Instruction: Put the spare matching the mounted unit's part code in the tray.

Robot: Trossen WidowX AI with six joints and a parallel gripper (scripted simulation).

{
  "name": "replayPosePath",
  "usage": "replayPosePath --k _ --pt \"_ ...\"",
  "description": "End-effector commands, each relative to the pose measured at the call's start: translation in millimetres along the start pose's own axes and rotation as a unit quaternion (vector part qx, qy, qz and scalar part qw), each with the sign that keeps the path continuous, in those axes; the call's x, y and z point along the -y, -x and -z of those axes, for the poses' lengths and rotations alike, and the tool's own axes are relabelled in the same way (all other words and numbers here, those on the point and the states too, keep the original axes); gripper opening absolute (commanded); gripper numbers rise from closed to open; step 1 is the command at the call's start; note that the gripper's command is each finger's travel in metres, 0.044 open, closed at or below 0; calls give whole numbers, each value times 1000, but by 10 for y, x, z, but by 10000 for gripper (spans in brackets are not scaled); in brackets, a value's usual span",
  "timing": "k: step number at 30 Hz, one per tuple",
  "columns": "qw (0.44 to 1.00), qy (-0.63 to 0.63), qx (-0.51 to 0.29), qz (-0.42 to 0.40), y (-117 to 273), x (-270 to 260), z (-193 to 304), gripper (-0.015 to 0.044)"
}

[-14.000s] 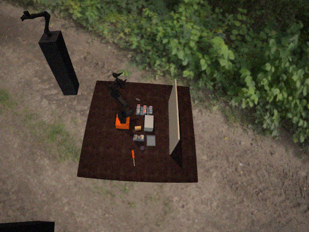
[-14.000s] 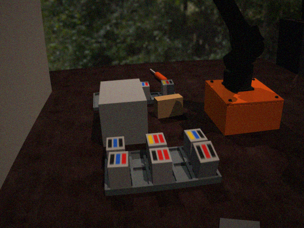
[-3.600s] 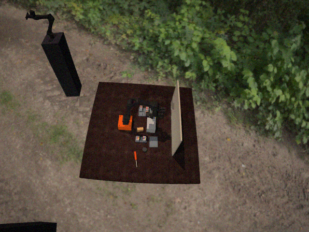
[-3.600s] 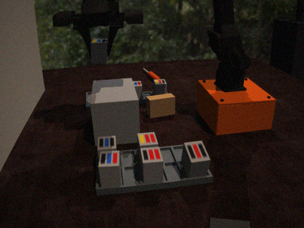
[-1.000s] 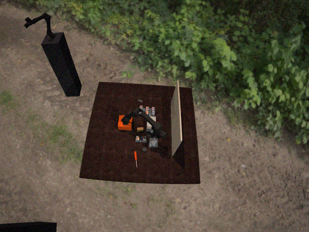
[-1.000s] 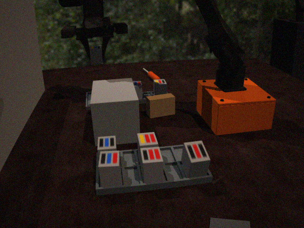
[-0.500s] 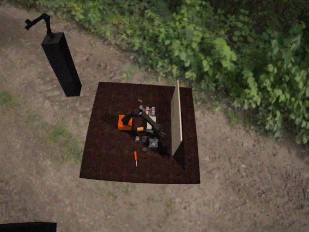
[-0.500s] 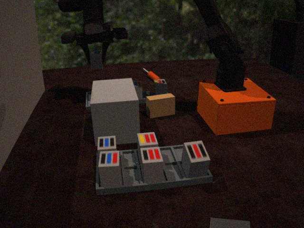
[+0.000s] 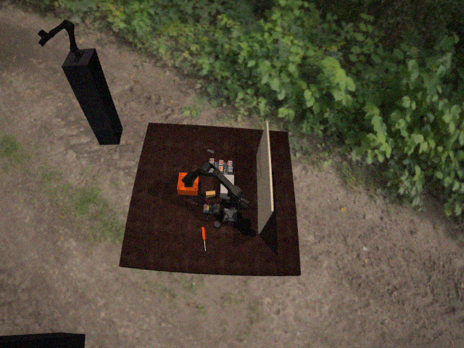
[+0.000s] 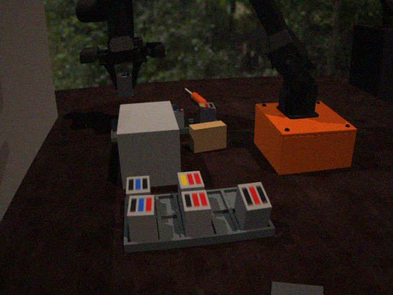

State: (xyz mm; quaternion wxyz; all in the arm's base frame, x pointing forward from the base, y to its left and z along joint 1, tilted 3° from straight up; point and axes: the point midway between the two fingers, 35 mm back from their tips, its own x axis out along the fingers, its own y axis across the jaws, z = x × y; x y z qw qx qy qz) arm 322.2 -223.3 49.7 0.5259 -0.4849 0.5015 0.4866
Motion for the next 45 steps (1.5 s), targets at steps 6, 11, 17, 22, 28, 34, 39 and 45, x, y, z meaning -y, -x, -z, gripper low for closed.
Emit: replayPosePath --k 6,11,17,22,28,34,39,45 --pt "1000 -1 3 -1 -112 -5 -12 0" --pt "1000 -1 3 -1 -162 -6 -13 0" --pt "1000 -1 3 -1 -223 -9 -15 0" --pt "1000 -1 3 -1 -273 -12 -17 0" --pt "1000 -1 3 -1 -332 -16 -20 0" --pt "1000 -1 3 -1 -392 -22 -24 0" --pt "1000 -1 3 -1 -441 -27 -28 0" --pt "1000 -1 3 -1 -500 -34 -33 0"
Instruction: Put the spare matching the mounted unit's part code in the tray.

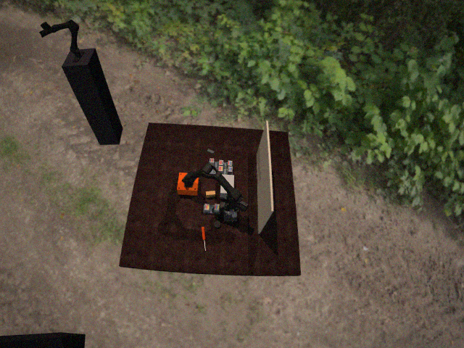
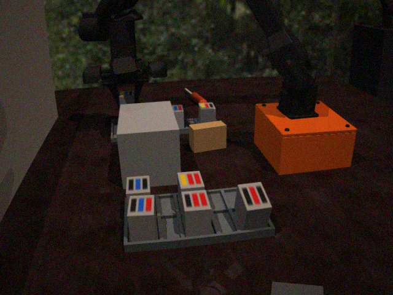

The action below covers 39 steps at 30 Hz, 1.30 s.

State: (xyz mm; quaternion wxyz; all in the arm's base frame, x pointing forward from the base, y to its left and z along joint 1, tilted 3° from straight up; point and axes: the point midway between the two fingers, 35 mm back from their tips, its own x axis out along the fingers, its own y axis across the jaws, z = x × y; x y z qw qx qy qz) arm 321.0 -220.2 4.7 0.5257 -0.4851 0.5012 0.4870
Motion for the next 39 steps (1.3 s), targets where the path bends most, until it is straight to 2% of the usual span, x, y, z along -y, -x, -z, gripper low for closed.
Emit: replayPosePath --k 1,32,39 --pt "1000 -2 3 -1 -59 -12 -16 0" --pt "1000 -2 3 -1 -332 -60 -48 0" --pt "1000 0 0 -1 -303 -51 -34 184"
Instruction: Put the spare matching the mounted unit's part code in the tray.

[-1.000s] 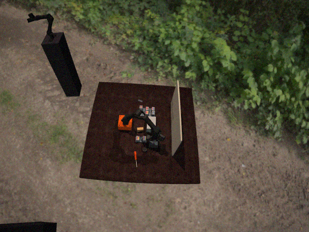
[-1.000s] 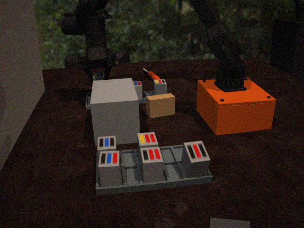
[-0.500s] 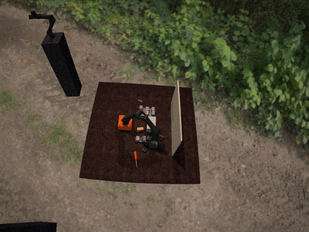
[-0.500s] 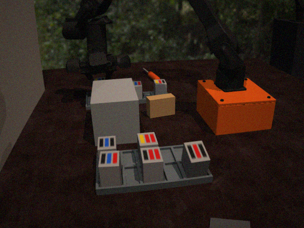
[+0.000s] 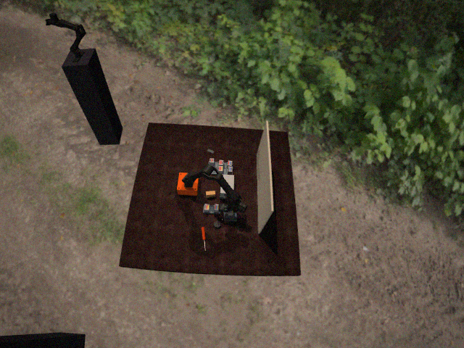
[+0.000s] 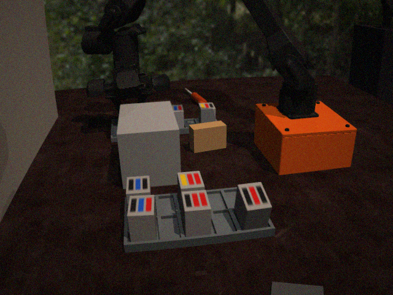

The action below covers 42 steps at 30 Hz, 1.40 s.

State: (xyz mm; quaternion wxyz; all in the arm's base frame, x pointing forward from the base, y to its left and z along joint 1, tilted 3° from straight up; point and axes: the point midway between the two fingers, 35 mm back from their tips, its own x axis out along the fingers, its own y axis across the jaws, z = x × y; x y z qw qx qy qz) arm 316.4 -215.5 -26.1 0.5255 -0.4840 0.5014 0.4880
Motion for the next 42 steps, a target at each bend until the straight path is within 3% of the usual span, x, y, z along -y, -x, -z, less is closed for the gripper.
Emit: replayPosePath --k 1,10,12,18,42 --pt "1000 0 0 1 5 4 2 210" --pt "1000 0 0 1 5 4 2 440" --pt "1000 0 0 1 117 18 11 440" --pt "1000 -2 2 1 1046 2 -1 440" --pt "1000 -3 -6 10 1073 29 19 440"
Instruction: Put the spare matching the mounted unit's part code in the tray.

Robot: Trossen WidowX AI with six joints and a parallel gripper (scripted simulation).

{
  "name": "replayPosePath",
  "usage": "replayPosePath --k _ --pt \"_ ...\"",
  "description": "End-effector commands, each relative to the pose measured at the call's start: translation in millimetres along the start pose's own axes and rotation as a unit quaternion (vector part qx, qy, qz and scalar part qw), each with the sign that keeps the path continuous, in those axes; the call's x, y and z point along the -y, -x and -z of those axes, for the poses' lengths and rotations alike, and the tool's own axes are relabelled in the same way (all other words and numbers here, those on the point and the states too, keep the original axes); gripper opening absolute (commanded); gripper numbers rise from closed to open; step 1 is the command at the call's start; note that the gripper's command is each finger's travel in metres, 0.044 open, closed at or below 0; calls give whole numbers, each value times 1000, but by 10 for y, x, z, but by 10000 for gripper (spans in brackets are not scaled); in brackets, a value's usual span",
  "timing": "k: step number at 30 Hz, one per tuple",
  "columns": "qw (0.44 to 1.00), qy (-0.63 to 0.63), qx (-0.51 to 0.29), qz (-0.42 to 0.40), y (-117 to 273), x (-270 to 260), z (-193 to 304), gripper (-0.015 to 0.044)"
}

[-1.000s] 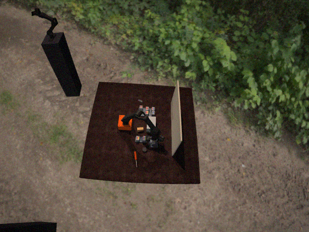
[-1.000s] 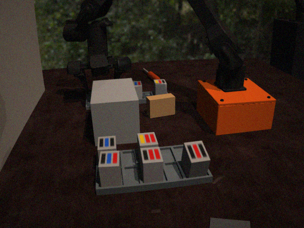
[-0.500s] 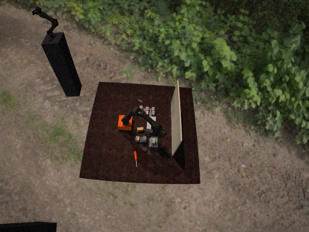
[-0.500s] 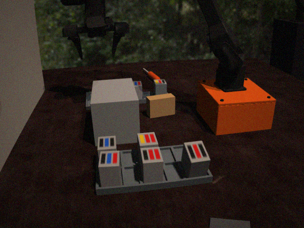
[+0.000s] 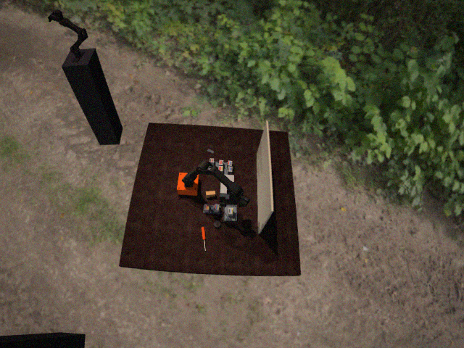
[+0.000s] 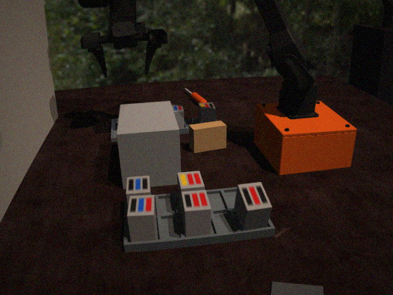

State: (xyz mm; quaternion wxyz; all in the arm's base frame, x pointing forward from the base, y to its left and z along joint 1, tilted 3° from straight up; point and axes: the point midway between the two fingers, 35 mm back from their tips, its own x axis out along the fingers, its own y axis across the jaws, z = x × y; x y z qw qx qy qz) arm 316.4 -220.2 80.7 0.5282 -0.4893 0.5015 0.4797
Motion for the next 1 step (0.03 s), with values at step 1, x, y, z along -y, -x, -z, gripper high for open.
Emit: replayPosePath --k 1 --pt "1000 0 -1 1 4 6 3 440"
